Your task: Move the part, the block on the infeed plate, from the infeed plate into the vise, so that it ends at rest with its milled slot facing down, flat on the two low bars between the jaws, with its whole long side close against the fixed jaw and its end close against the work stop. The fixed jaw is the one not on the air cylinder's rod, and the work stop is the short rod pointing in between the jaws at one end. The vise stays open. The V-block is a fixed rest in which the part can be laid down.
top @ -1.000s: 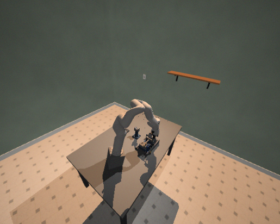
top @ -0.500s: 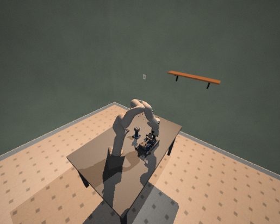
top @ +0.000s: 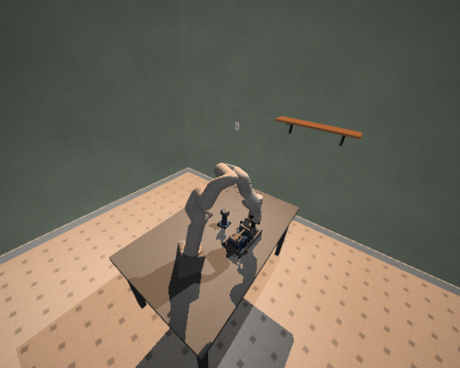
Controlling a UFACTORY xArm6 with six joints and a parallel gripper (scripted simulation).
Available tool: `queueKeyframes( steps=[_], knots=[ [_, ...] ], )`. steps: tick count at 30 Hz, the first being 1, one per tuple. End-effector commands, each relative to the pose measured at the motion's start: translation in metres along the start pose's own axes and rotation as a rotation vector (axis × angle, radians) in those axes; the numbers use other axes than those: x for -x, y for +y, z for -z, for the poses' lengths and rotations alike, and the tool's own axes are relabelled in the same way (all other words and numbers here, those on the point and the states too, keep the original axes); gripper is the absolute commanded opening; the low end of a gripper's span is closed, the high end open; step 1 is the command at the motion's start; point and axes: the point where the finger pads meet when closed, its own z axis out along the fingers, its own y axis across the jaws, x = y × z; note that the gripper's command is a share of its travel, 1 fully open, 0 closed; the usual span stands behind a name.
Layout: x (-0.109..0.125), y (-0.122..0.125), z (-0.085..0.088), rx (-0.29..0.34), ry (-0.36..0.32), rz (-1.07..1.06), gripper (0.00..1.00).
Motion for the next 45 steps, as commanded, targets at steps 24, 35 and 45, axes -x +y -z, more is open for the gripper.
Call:
queueKeyframes(
  steps=[24, 35, 45],
  knots=[
    [0.002, -0.018, 0.0, 0.004, 0.0, 0.014, 0.0],
    [0.002, -0.023, 0.0, 0.004, 0.0, 0.014, 0.0],
    [0.002, -0.023, 0.005, 0.004, 0.0, 0.014, 0.0]
  ],
)
